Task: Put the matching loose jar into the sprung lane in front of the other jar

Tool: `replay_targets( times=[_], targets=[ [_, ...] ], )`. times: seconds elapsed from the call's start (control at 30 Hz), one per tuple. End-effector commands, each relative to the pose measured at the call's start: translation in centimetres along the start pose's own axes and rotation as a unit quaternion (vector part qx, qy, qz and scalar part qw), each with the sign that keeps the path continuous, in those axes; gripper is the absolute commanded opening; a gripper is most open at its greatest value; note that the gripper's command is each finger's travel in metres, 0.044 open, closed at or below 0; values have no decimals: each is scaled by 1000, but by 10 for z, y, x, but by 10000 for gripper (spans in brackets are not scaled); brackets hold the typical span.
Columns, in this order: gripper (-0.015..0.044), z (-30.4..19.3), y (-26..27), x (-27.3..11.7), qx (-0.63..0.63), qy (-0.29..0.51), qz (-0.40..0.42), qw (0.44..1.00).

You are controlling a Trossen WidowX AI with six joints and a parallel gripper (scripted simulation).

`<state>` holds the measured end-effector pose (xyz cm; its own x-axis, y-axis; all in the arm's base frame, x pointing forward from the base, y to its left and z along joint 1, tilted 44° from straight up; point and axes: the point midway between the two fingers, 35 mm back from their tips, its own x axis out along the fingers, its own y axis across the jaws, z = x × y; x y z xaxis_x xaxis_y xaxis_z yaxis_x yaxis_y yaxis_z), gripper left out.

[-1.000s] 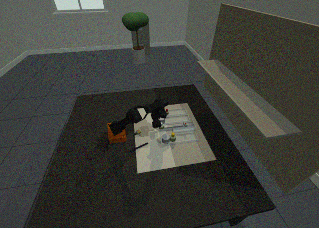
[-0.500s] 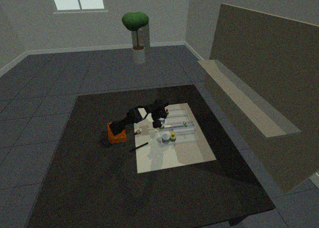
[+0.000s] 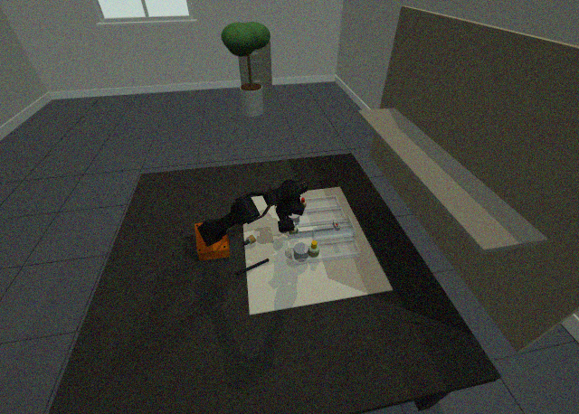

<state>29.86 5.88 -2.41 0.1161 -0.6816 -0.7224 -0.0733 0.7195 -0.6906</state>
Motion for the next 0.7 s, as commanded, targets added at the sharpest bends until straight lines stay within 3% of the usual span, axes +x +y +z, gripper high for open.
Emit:
replay_targets(
  times=[0.0, 0.67],
  targets=[
    [0, 5, 0, -1, 1, -4, 0, 1000],
    [0, 12, 0, -2, 1, -4, 0, 1000]
  ],
)
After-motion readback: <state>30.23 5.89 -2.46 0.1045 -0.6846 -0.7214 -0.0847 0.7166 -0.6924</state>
